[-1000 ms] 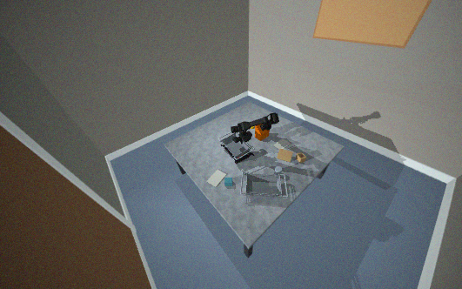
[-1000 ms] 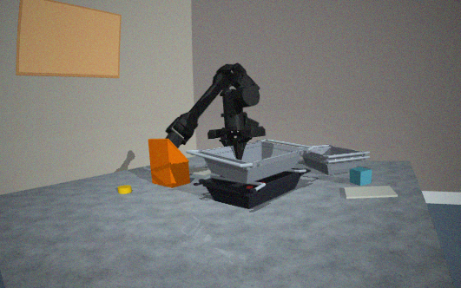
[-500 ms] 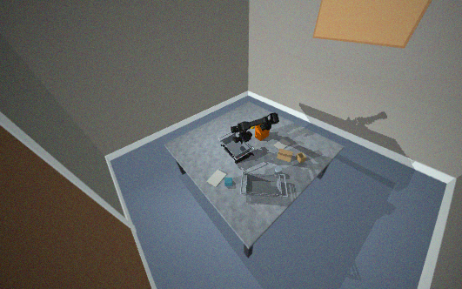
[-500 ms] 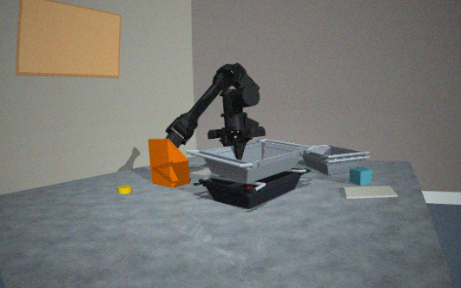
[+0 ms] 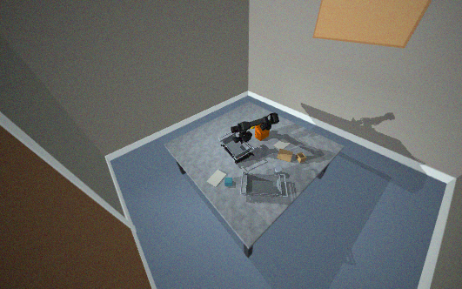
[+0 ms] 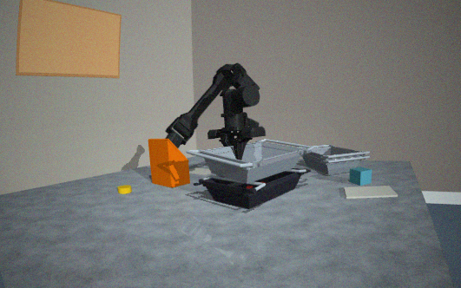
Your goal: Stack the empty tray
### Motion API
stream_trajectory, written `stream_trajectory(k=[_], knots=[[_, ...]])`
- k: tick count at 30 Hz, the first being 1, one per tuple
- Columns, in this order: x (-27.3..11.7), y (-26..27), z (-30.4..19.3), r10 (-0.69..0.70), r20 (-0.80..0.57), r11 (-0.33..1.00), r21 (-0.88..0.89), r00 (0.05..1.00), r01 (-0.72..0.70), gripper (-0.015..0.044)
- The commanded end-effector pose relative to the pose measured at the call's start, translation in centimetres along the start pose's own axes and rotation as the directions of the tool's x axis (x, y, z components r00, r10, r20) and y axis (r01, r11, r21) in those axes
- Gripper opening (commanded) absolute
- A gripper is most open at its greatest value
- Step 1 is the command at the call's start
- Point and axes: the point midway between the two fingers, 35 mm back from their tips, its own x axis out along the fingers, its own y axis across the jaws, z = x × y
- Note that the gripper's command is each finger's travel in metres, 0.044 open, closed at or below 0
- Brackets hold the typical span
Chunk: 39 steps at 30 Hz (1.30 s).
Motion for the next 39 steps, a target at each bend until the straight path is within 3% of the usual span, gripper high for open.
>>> stream_trajectory(k=[1, 39], knots=[[0.6, 0.5, 0.4, 0.025, 0.003, 1.0, -0.003, 1.0, -0.025, 0.0], [1.4, 0.7, 0.4, 0.025, 0.003, 1.0, -0.003, 1.0, -0.025, 0.0]])
